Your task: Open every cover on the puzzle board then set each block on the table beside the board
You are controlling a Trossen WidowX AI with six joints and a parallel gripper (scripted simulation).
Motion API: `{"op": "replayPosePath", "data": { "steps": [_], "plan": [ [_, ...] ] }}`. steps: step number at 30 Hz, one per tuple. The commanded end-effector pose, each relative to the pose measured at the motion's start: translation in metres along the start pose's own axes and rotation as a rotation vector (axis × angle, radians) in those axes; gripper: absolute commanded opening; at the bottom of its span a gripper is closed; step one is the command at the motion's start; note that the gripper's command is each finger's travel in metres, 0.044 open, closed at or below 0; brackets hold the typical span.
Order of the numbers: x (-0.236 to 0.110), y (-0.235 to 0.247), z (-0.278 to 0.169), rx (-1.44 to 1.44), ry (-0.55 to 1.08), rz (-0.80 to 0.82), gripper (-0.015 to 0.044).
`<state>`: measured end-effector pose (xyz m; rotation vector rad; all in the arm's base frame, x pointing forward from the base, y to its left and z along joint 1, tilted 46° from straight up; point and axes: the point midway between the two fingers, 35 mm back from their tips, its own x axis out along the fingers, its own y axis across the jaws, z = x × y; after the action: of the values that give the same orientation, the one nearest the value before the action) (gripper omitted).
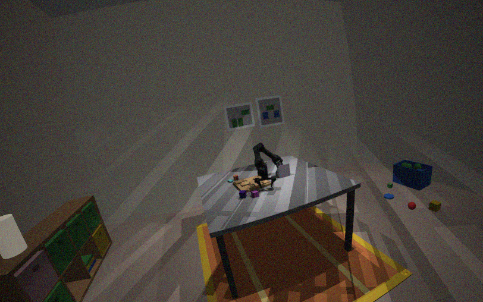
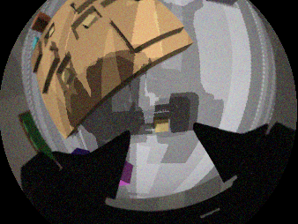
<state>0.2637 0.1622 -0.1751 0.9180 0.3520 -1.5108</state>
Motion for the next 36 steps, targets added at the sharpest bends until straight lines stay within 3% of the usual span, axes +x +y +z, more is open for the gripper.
{"op": "replayPosePath", "data": {
  "steps": [1, 18, 34, 36],
  "plan": [
    [-0.012, 0.001, -0.002, 0.006, 0.006, -0.001, 0.044],
    [-0.062, -0.001, 0.001, 0.002, 0.003, -0.002, 0.044],
    [-0.07, 0.05, 0.069, -0.955, 0.01, 0.001, 0.002],
    [-0.07, 0.055, 0.08, -1.087, 0.009, 0.002, 0.0]
  ]
}}
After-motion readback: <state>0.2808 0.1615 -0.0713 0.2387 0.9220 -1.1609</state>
